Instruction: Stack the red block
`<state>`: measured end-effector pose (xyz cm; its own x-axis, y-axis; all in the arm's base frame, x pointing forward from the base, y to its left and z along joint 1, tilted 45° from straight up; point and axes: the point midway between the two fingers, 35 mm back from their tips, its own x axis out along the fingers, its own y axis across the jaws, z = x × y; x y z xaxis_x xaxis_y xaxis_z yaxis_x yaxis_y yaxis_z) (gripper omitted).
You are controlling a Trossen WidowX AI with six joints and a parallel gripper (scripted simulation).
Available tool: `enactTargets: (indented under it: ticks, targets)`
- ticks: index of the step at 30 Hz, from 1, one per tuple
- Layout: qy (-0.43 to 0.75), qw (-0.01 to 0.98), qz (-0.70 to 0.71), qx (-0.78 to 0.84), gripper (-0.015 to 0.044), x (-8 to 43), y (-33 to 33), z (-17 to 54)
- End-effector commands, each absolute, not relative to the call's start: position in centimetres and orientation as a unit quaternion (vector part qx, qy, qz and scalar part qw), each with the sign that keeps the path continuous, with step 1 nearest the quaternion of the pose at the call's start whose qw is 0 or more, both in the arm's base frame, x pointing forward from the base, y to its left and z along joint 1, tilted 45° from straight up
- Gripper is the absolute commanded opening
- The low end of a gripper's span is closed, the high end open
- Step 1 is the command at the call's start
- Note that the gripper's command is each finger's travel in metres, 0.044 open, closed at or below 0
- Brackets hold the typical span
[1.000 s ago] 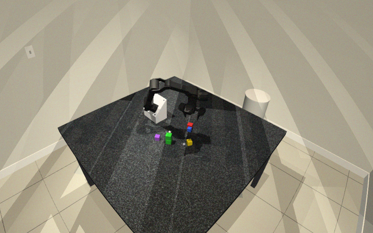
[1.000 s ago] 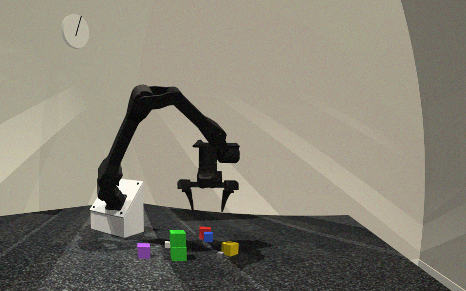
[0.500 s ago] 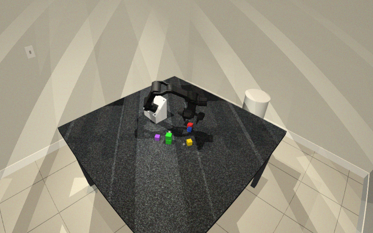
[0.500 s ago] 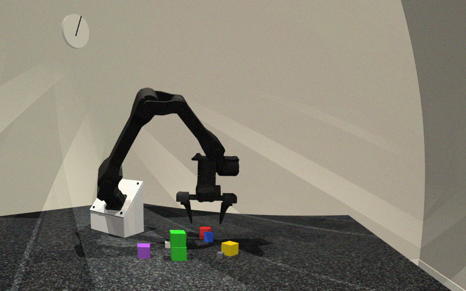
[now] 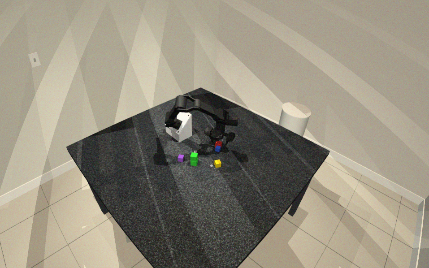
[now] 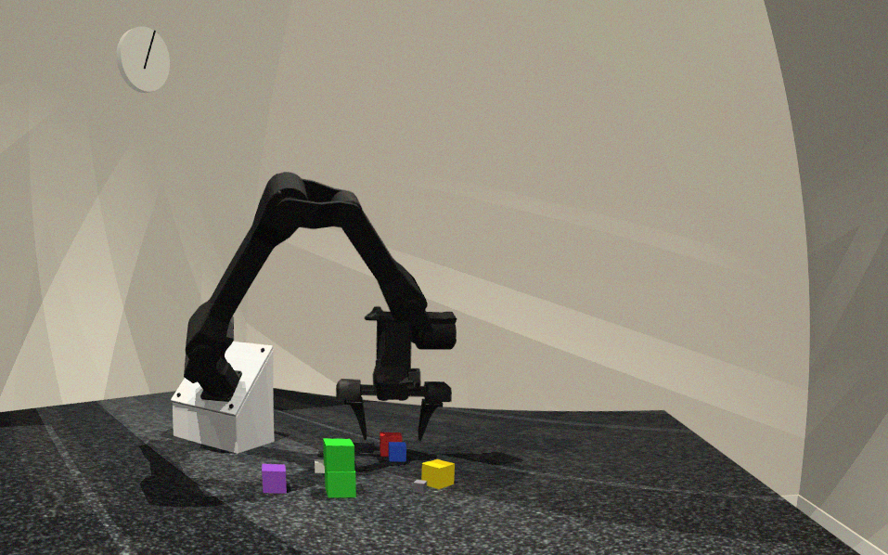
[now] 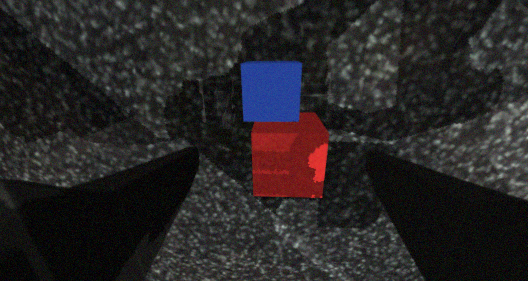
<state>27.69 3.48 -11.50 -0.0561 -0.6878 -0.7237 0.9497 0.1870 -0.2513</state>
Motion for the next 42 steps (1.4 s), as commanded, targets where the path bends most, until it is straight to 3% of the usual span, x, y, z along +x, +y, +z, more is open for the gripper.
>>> enactTargets:
  ticks: [1,25,37,42]
  targets:
    - [0.39,0.666,-0.615,0.161,0.044,27.37,2.82,-12.17]
    - [0.389,0.666,-0.615,0.161,0.044,27.27,2.24,-12.73]
    - [0.389,0.666,-0.615,0.161,0.0125,27.27,2.24,-12.73]
    - [0.389,0.666,-0.615,0.161,0.0092,27.27,2.24,-12.73]
